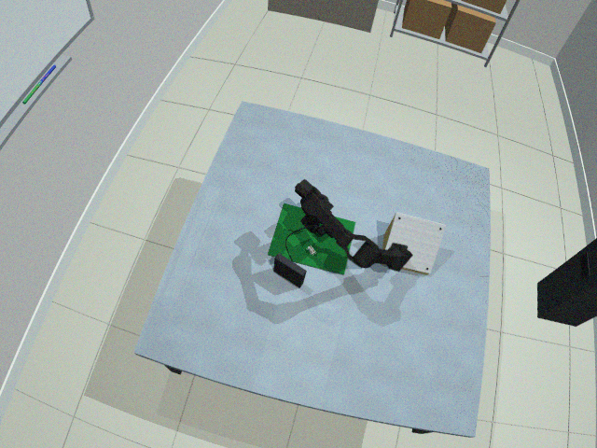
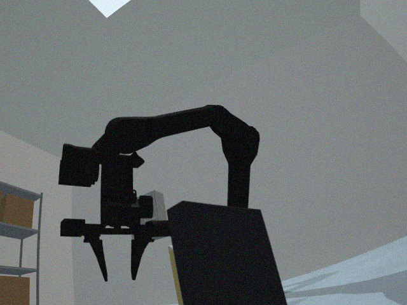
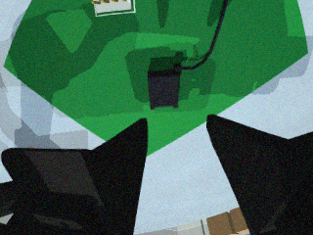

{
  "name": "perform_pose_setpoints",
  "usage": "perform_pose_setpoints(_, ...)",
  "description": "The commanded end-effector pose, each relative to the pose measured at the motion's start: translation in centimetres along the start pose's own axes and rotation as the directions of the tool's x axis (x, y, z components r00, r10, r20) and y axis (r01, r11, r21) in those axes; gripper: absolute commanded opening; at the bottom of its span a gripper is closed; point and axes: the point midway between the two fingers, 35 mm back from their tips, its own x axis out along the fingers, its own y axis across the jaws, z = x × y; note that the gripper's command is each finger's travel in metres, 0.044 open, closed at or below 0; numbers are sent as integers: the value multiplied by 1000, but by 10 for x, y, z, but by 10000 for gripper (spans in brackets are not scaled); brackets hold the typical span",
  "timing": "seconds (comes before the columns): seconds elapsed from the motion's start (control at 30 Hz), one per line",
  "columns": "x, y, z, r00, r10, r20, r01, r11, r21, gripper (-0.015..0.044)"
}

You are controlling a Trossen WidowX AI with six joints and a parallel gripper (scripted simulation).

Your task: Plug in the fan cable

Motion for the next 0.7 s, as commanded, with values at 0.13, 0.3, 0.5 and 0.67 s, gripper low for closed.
perform_pose_setpoints(0.13, 29, 5, 7, 1000, 23, -1, -23, 1000, 0, 210)
perform_pose_setpoints(0.3, 35, 5, 9, 1000, 23, -1, -23, 1000, 0, 210)
perform_pose_setpoints(0.5, 45, 5, 12, 1000, 23, -1, -23, 1000, 0, 210)
perform_pose_setpoints(0.67, 53, 5, 13, 1000, 23, -1, -23, 1000, 0, 210)
